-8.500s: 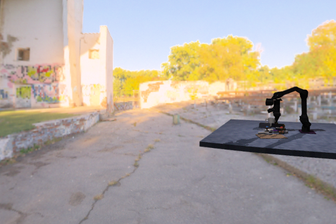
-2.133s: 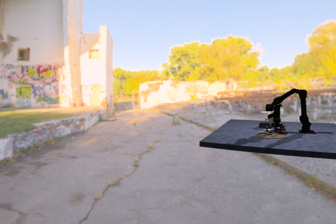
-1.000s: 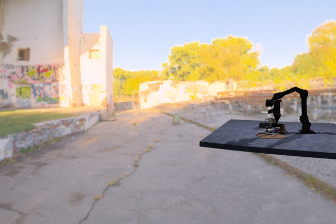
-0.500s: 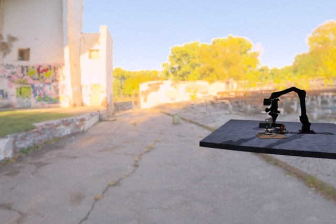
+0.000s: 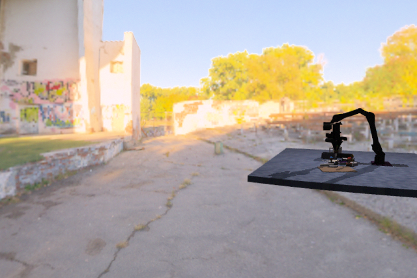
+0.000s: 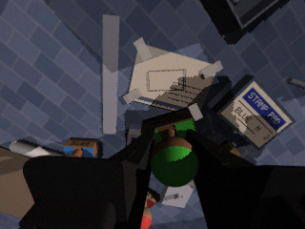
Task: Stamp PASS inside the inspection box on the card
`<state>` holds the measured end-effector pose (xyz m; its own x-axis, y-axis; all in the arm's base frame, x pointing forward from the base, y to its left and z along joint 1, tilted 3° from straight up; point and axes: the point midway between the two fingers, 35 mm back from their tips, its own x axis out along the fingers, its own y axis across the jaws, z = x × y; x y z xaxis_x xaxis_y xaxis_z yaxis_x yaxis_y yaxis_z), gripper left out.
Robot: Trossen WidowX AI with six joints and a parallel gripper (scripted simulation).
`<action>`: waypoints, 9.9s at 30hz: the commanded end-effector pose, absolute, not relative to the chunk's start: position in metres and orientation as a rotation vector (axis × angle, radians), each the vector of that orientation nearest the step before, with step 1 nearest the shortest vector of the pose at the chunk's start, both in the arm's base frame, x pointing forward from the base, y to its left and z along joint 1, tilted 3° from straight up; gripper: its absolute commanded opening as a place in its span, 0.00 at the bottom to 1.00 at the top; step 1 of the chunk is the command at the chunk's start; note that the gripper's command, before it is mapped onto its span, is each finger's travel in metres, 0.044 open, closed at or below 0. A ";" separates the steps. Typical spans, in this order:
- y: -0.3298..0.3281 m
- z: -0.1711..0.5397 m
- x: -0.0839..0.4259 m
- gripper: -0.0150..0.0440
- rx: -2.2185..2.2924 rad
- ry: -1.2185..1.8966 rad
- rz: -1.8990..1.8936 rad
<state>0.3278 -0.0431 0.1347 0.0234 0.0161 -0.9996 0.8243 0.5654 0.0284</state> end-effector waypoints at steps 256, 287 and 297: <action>-0.067 0.089 0.342 0.25 0.994 1.336 -0.927; -0.077 0.133 0.334 0.25 0.993 1.336 -0.928; -0.127 0.130 0.300 0.25 0.987 1.336 -0.931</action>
